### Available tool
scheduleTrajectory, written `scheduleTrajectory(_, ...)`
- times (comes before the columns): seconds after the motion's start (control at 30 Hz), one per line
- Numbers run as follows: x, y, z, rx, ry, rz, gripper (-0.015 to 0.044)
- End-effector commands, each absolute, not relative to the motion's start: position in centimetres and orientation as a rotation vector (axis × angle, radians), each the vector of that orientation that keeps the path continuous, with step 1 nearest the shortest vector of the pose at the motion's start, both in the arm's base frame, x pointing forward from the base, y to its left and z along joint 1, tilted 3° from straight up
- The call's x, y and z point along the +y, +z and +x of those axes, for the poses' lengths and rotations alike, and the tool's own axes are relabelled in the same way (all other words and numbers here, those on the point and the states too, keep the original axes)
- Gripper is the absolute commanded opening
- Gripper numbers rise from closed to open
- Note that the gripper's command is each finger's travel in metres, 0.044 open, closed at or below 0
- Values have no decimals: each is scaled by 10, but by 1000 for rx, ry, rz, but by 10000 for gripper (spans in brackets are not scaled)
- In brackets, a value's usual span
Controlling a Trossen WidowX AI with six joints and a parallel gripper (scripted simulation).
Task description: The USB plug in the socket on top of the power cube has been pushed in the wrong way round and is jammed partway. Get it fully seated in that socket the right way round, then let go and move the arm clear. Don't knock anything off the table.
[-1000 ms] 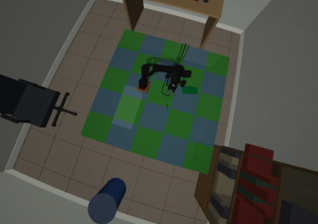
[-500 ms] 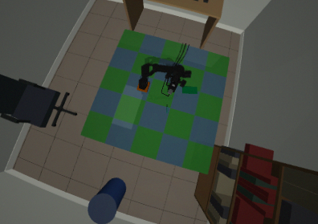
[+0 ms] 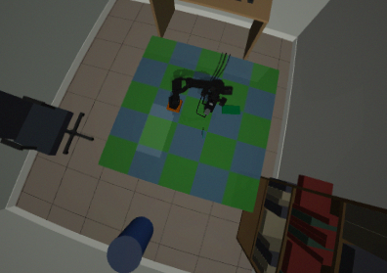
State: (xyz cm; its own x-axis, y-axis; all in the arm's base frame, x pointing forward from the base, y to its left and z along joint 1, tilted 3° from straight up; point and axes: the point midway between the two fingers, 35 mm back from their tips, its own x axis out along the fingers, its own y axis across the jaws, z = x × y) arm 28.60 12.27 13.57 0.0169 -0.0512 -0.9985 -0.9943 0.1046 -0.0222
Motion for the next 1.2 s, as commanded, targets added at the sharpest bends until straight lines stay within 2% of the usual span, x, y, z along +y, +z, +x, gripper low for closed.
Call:
scheduleTrajectory(0.0,122,135,287,1277,1093,-1187,0)
scheduleTrajectory(1.17,120,131,287,1273,1105,-1208,0)
